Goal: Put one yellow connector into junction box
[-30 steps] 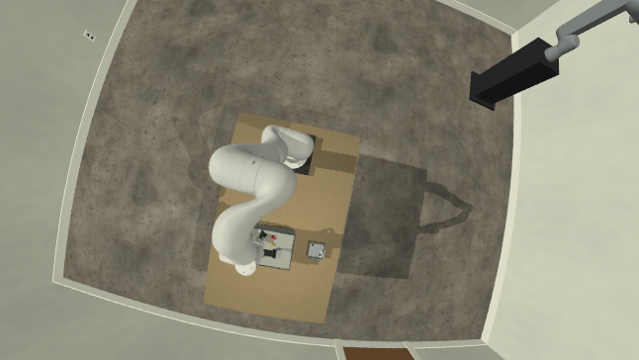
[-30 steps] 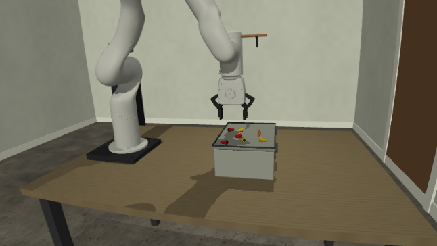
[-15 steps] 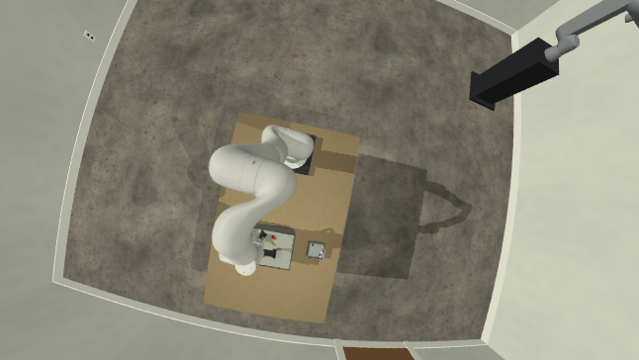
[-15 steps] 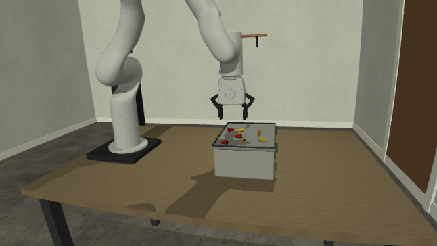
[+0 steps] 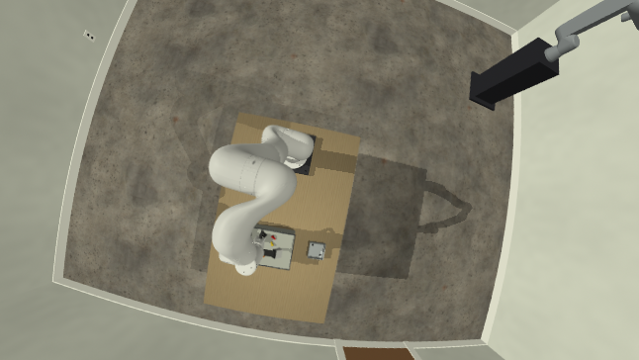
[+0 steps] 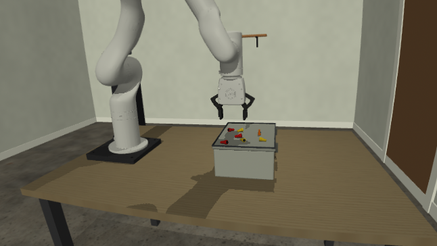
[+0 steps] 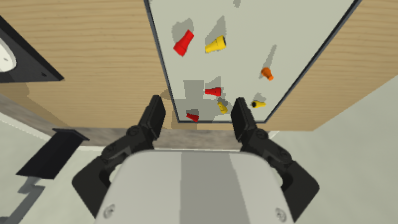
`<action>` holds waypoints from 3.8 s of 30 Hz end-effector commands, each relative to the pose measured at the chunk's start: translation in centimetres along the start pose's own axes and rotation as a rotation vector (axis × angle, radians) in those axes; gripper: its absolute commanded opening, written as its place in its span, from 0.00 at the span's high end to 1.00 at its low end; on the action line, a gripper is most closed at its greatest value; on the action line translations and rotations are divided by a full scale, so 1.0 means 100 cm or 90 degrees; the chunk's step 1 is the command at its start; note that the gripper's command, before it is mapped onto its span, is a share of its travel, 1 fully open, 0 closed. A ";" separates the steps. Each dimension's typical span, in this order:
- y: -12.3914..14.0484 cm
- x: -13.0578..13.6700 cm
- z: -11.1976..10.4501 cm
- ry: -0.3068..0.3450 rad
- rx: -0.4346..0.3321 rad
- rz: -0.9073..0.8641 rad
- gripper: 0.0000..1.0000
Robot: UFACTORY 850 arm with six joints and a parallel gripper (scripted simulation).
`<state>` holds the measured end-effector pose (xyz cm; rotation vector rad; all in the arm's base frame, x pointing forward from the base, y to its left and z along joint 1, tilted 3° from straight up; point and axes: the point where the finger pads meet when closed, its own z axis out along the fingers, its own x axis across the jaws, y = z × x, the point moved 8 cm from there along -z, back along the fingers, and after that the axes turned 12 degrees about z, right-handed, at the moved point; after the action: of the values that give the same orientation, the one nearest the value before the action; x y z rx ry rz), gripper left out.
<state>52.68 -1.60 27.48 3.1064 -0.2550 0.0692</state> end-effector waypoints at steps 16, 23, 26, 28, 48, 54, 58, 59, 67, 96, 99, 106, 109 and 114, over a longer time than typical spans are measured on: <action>-0.023 0.036 -0.082 0.002 -0.001 -0.015 0.00; -0.035 0.047 -0.125 0.002 0.000 -0.023 0.00; -0.035 0.047 -0.125 0.002 0.000 -0.023 1.00; -0.035 0.047 -0.125 0.002 0.000 -0.023 1.00; -0.035 0.047 -0.125 0.002 0.000 -0.023 1.00; -0.035 0.047 -0.125 0.002 0.000 -0.023 1.00; -0.035 0.047 -0.125 0.002 0.000 -0.023 1.00; -0.035 0.047 -0.125 0.002 0.000 -0.023 1.00; -0.032 0.053 -0.118 0.002 0.000 -0.079 0.71; 0.017 0.119 -0.023 0.001 -0.001 -0.785 0.71; 0.022 0.124 -0.013 0.001 -0.001 -0.859 0.71; 0.027 0.128 -0.004 0.001 -0.001 -0.915 0.71; 0.027 0.128 -0.004 0.001 -0.001 -0.917 0.71; 0.027 0.128 -0.004 0.001 -0.001 -0.917 0.71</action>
<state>64.81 -6.33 28.43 2.4850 1.8416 0.0274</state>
